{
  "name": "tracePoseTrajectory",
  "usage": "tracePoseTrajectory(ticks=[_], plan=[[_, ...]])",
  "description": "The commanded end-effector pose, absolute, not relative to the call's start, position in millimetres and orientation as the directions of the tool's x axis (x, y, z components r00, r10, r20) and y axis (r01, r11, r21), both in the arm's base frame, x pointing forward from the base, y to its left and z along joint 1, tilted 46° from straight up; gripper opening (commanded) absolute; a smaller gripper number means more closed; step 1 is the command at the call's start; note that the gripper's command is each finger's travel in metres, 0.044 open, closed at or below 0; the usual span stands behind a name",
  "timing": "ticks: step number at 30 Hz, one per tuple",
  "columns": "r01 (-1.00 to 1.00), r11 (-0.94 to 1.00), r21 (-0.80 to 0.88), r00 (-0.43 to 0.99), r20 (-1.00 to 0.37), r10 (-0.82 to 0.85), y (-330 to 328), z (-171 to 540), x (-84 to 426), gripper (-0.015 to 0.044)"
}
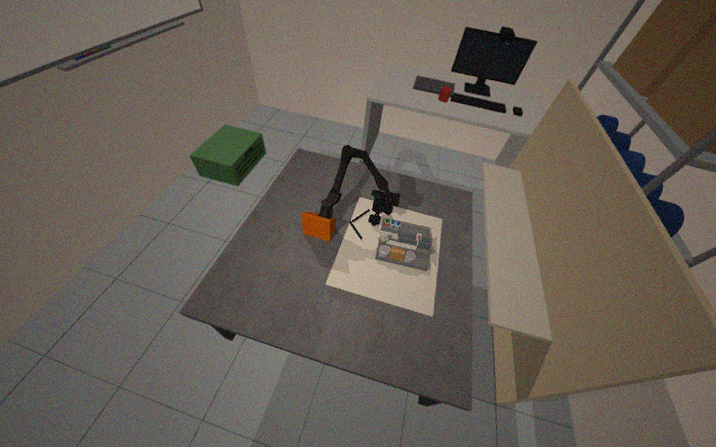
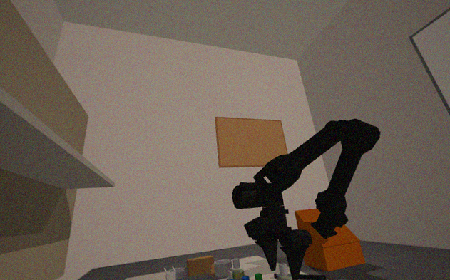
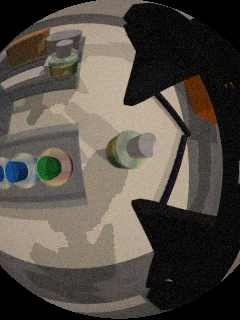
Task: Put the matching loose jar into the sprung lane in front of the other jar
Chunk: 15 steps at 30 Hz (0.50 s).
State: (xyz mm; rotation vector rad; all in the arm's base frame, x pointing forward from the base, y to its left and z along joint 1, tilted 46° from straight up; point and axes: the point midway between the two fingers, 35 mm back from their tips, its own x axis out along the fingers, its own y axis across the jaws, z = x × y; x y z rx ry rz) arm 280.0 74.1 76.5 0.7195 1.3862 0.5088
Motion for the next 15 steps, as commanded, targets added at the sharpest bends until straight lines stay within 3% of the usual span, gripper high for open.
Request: tracePoseTrajectory(ticks=[1, 7, 15], plan=[[0.101, 0.688, 0.719, 0.123, -0.695, 0.708, 78.8, 68.8, 278.4, 0.044], [0.101, 0.687, 0.719, 0.124, -0.695, 0.709, 83.9, 64.2, 278.9, 0.044], [0.101, 0.687, 0.719, 0.124, -0.695, 0.709, 83.9, 64.2, 278.9, 0.023]])
